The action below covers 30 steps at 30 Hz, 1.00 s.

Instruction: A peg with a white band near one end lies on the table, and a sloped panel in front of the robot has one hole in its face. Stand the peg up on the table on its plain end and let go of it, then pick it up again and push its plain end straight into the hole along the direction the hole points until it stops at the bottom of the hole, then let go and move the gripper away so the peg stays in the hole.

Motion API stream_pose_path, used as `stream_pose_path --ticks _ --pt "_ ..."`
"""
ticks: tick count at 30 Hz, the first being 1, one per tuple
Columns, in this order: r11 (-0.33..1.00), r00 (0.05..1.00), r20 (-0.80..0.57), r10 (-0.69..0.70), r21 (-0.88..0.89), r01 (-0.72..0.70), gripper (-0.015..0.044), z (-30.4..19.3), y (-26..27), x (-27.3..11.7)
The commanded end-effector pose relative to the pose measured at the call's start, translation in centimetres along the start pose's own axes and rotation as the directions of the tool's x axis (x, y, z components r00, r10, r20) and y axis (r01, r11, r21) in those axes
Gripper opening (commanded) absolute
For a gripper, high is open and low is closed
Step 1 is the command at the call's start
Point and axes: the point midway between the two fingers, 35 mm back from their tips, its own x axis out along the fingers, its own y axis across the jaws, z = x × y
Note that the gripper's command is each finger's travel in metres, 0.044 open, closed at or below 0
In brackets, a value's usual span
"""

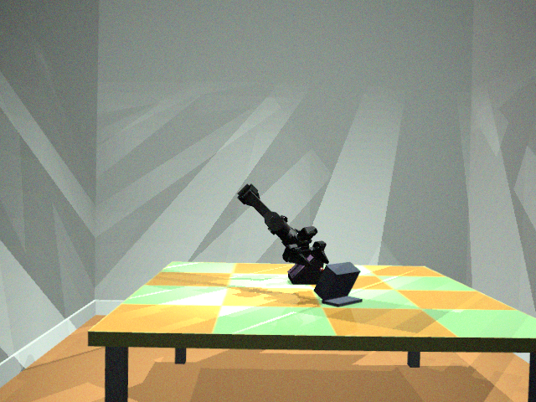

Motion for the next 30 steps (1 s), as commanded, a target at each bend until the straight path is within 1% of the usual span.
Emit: stream_pose_path --ticks 1,30 --pt "1.000 1.000 0.000 0.006 -0.004 -0.006 0.0440 -0.1 0.2 -0.4" --pt "1.000 1.000 0.003 0.001 -0.003 -0.001 0.0440 0.1 -0.2 -3.3"
